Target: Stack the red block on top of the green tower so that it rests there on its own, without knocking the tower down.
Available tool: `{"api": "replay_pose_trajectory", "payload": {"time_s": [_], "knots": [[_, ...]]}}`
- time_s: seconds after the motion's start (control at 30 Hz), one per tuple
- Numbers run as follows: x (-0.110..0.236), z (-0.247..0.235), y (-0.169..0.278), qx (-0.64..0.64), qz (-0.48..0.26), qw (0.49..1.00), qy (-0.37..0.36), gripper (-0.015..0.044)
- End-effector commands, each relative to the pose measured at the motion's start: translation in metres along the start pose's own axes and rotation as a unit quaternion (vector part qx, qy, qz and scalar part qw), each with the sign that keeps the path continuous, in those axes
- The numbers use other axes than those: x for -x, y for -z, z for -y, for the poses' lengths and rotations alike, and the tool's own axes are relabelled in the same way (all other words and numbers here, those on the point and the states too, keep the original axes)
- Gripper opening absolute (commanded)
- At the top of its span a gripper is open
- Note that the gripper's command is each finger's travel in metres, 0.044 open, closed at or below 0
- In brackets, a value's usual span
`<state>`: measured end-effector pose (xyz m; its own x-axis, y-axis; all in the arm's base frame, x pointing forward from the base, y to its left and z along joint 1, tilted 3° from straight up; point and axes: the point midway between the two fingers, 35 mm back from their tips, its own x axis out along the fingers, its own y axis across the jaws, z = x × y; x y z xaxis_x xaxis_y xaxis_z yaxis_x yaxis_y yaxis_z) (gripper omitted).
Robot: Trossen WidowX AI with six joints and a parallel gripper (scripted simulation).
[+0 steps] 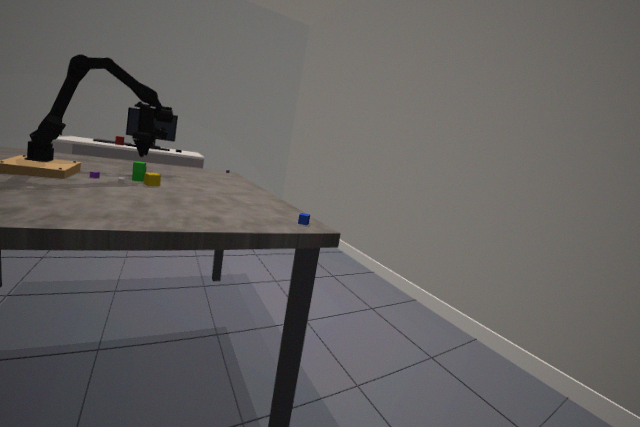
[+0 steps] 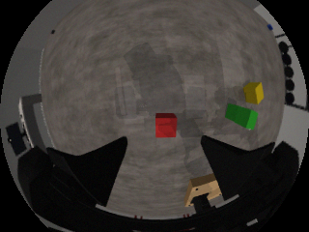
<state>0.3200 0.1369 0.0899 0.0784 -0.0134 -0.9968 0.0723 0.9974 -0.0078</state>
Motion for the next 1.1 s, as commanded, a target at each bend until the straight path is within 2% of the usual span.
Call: {"api": "replay_pose_trajectory", "payload": {"time_s": [0.0,0.3,1.07], "knots": [[-0.028,0.003,0.004,0.004,-0.012,1.000,0.009,0.0440],[-0.032,0.005,0.003,0.004,-0.012,1.000,0.009,0.0440],[-0.070,0.005,0.004,0.004,-0.012,1.000,0.009,0.0440]]}}
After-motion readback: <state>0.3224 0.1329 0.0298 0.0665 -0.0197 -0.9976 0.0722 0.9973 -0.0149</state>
